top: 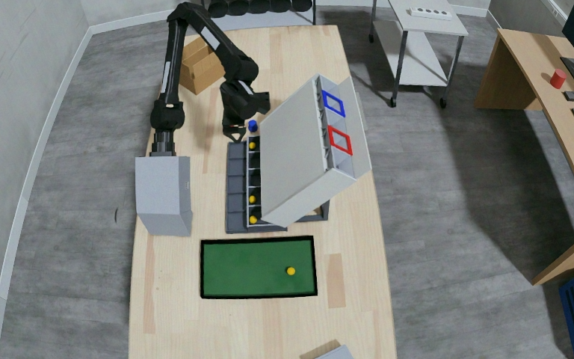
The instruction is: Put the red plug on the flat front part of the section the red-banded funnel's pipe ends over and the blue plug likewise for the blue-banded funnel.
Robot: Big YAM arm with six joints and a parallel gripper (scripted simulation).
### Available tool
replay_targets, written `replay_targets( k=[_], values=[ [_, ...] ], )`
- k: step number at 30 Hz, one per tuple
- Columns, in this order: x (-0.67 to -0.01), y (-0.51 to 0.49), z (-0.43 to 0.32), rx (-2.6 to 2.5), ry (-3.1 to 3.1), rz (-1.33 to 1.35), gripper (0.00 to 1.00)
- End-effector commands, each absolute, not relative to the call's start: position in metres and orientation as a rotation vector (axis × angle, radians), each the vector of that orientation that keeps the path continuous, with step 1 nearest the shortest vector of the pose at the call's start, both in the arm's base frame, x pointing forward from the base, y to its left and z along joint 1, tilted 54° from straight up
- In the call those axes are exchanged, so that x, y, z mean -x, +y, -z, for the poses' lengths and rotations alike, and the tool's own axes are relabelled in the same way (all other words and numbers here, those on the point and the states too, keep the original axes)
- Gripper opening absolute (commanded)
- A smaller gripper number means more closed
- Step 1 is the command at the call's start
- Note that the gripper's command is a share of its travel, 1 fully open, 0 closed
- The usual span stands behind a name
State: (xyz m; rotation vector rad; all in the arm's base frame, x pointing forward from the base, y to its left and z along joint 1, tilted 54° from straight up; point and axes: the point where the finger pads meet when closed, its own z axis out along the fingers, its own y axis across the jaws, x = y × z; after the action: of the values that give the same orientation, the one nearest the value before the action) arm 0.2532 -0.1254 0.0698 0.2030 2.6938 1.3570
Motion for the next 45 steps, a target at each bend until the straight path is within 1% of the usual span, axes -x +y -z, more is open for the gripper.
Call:
replay_targets(
  k=[1,18,33,45],
  values=[
    [-0.257,-0.132,-0.072,-0.202,2.689,-1.332,0.8],
    [-0.257,-0.132,-0.072,-0.202,2.689,-1.332,0.8],
    [-0.255,-0.146,0.078,-0.158,2.577,-1.541,0.8],
    [-0.254,-0.15,0.11,-0.146,2.55,-1.581,0.8]
  ],
)
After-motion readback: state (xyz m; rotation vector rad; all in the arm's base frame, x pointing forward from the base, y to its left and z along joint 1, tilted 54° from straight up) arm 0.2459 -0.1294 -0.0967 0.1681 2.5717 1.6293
